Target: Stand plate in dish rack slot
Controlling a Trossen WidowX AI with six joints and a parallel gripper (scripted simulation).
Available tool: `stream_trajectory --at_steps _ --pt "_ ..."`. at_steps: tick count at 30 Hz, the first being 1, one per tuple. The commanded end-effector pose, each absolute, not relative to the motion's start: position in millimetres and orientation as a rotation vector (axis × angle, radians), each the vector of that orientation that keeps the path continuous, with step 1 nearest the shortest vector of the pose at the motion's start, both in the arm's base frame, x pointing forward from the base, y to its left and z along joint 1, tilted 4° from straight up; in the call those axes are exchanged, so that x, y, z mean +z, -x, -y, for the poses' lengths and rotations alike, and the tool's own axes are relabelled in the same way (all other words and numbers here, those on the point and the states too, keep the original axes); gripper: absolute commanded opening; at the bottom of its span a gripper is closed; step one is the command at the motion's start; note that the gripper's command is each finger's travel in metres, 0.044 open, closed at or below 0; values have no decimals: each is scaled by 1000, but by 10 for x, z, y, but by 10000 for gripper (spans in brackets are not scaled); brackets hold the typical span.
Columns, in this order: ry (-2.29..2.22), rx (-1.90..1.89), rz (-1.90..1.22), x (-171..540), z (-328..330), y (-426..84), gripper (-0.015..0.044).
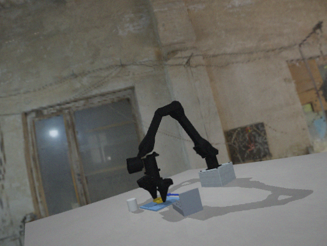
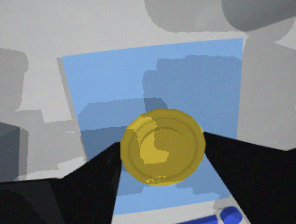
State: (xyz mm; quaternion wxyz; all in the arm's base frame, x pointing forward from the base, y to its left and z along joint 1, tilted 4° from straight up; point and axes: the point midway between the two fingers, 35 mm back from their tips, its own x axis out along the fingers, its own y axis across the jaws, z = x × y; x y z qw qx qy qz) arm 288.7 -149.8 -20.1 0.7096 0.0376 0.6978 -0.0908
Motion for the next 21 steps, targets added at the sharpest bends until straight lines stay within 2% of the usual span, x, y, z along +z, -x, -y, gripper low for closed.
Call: stream_trajectory --at_steps 1,4,5,21 --pt "-75 -206 -1537 3 1522 -2959 89" --pt "-75 -206 -1537 176 1521 -2988 10" --pt "-75 -206 -1536 234 1519 -2996 0" --pt "-76 -206 -1536 1089 1458 -3024 0"
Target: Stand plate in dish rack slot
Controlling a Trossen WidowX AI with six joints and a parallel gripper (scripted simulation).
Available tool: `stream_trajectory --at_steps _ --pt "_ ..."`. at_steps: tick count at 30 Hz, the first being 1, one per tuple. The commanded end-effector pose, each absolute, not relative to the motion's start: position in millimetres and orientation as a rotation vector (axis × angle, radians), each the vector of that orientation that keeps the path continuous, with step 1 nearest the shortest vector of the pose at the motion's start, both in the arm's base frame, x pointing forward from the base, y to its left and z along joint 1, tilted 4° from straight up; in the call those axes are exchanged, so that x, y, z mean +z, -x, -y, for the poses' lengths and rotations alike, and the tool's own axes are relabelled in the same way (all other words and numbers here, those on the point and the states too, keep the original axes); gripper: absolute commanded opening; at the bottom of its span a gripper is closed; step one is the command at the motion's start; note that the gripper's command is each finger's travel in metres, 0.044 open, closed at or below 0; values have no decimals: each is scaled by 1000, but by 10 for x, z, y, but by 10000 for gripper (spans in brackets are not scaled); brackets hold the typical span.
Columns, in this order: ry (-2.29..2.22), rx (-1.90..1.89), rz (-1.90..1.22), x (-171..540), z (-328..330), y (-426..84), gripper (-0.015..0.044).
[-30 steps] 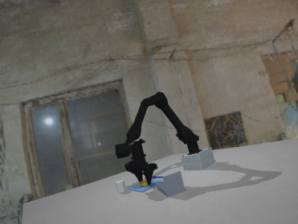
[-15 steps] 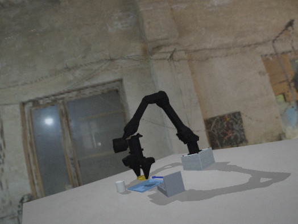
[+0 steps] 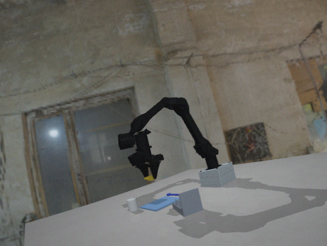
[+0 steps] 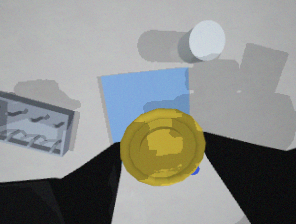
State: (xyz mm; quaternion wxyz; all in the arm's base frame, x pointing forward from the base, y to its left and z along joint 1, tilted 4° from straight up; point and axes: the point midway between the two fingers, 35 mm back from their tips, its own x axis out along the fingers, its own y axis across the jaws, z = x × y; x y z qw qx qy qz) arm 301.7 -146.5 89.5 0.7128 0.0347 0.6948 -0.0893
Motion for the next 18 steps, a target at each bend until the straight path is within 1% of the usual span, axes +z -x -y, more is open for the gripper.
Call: stream_trajectory --at_steps 1,9,14,18 --pt "-76 -206 -1536 1136 1454 -3023 0" --pt "-76 -205 -1536 1463 1413 -3005 0" --pt "-80 -209 -1535 1486 1394 -3002 0" --pt "-166 -289 -1525 1462 1087 -2966 0"
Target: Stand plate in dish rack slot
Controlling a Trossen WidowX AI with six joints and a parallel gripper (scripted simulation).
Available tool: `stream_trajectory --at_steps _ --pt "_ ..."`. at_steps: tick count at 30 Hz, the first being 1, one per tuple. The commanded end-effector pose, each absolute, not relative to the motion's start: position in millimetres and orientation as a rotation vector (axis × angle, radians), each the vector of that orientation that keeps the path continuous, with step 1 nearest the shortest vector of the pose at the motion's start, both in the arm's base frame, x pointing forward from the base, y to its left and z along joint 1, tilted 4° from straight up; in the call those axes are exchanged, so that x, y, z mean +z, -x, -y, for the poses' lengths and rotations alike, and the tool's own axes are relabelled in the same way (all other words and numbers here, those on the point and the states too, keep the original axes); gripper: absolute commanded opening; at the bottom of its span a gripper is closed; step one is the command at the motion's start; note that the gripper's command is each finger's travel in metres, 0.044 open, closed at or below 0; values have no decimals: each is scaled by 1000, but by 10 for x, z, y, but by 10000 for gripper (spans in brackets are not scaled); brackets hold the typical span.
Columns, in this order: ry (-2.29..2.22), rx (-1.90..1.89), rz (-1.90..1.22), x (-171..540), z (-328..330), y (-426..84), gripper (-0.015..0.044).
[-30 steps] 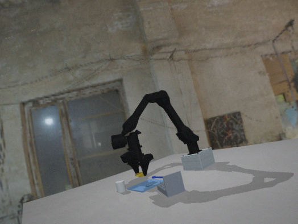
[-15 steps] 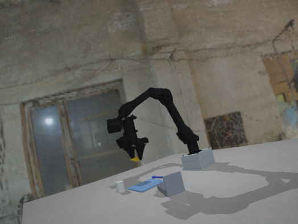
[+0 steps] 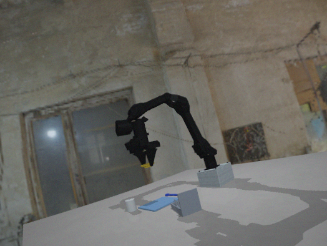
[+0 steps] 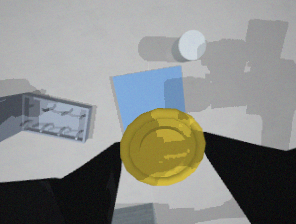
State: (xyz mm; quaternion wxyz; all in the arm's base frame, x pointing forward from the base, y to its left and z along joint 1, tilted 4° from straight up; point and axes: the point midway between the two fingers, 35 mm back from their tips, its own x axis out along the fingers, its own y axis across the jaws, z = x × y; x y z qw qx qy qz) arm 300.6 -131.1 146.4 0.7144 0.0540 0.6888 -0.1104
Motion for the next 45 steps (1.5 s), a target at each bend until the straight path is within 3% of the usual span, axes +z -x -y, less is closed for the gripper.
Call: stream_trajectory --at_steps 1,8,18,45 --pt "-192 -313 -1521 1453 995 -2949 0" --pt "-368 -481 -1487 1377 422 -2758 0" --pt "-380 -478 -1492 1347 371 -2739 0" --pt "-276 330 -1546 605 289 -2831 0"
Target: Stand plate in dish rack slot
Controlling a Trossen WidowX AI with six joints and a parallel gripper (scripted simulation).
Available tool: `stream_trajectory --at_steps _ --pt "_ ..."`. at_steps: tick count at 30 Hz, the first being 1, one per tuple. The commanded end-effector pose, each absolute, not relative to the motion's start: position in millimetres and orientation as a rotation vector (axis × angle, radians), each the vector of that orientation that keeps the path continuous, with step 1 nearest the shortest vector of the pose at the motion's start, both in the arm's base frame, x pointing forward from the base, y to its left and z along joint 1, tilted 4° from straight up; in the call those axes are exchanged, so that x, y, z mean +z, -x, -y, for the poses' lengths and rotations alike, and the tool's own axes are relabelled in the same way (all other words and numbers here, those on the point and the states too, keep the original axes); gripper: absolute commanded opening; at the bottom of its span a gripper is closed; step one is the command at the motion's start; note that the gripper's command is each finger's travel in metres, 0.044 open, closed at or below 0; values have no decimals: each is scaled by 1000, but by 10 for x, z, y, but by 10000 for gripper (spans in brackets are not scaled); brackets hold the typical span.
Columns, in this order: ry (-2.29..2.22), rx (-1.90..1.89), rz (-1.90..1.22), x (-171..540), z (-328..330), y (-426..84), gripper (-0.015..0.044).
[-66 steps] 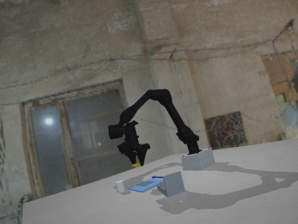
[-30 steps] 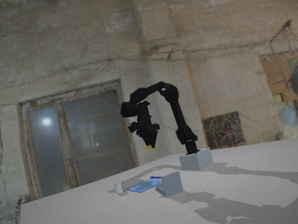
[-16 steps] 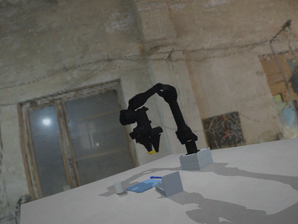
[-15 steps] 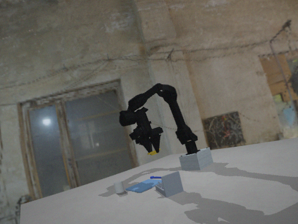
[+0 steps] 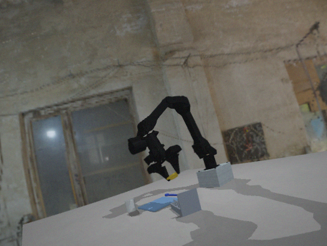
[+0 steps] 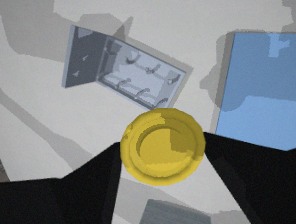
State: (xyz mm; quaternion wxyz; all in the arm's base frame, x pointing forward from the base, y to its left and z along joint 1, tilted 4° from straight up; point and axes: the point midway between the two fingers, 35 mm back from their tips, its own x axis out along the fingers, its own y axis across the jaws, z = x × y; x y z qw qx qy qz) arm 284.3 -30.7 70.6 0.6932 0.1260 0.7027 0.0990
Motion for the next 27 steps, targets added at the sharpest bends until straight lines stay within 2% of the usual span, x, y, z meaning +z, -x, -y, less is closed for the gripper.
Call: stream_trajectory --at_steps 1,27 --pt "-273 359 -1536 582 287 -2833 0" --pt "-161 929 -1038 148 289 -2851 0"
